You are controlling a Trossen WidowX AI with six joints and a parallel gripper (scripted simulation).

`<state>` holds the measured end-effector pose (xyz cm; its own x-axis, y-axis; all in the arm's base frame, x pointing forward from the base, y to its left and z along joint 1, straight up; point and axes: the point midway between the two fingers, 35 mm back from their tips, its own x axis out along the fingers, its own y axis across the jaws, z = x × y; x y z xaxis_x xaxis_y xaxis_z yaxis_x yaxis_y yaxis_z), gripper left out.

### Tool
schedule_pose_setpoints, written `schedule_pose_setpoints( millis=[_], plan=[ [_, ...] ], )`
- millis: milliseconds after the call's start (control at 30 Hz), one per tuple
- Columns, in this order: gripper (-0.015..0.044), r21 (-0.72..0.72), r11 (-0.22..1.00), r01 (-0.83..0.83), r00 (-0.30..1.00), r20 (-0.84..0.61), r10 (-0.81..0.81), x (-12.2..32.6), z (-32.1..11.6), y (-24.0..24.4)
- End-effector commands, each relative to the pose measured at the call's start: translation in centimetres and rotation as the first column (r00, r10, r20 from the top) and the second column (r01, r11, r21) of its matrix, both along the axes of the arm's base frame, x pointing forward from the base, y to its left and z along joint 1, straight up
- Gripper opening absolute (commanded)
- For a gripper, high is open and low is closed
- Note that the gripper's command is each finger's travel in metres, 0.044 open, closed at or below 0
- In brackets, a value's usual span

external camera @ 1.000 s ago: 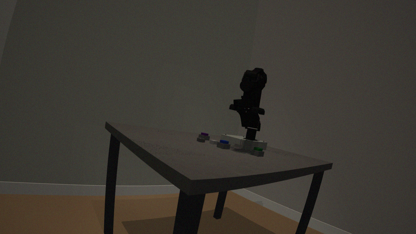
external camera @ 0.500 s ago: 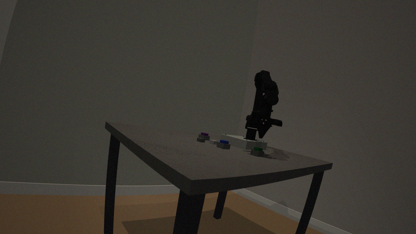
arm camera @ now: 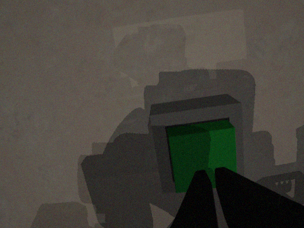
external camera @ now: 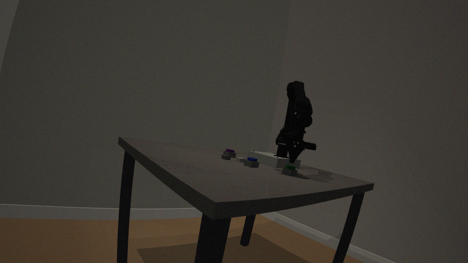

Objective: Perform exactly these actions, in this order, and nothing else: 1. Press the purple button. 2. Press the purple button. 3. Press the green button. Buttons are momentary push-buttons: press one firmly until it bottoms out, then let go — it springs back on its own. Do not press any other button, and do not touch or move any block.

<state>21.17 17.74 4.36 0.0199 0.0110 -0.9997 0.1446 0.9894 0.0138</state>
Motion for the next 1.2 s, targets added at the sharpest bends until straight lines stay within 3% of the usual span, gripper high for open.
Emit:
schedule_pose_setpoints(
  millis=[0, 967, 1167],
  plan=[
    [0.0020, 0.000, 1.000, 0.006, 1.000, 0.002, -0.006, 0.0, -0.6, 0.0],
    [0.0020, 0.000, 1.000, 0.006, 1.000, 0.002, -0.006, 0.0, -2.4, 0.0],
    [0.0020, 0.000, 1.000, 0.006, 1.000, 0.002, -0.006, 0.0, 1.1, 0.0]
  ],
)
